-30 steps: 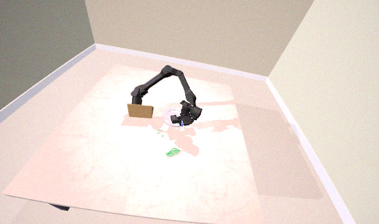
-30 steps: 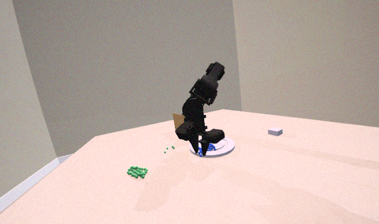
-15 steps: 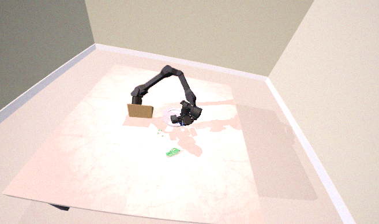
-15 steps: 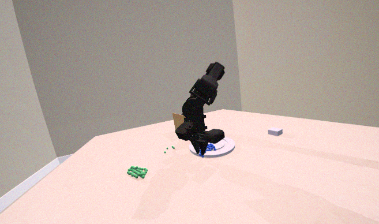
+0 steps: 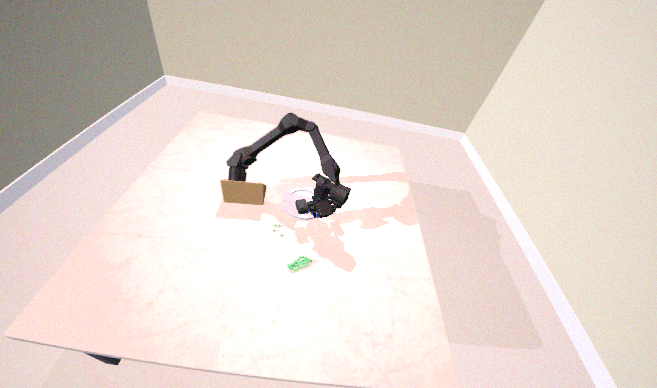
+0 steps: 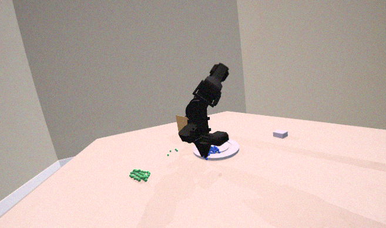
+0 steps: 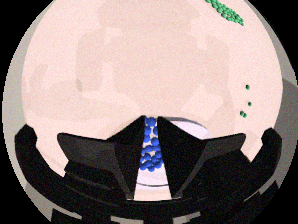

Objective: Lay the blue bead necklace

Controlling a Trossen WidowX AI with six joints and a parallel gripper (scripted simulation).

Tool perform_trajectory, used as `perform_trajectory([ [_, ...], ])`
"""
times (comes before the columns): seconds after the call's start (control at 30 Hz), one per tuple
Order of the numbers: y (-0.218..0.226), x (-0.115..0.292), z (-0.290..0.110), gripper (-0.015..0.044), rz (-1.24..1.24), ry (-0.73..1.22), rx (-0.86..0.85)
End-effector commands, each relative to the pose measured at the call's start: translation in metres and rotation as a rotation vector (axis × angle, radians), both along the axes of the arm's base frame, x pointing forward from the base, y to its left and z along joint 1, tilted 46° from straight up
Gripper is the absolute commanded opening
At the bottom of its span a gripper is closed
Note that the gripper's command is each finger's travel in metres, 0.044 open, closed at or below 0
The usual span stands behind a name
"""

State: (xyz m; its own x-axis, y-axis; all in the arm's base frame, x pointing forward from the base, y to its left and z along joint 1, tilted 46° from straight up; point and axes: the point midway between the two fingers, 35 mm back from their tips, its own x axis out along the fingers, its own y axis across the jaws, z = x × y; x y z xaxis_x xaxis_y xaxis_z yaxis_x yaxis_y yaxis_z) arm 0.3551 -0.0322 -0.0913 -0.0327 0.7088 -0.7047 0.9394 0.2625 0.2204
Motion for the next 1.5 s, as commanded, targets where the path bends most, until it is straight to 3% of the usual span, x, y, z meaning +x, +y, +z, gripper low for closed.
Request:
perform_trajectory([
  [0.0, 0.0, 0.0, 0.0, 0.0, 0.0, -0.001, 0.0],
  [1.17, -0.01, 0.0, 0.01, 0.0, -0.006, 0.001, 0.003],
  [1.47, 0.002, -0.018, 0.024, 0.0, -0.006, 0.002, 0.004],
])
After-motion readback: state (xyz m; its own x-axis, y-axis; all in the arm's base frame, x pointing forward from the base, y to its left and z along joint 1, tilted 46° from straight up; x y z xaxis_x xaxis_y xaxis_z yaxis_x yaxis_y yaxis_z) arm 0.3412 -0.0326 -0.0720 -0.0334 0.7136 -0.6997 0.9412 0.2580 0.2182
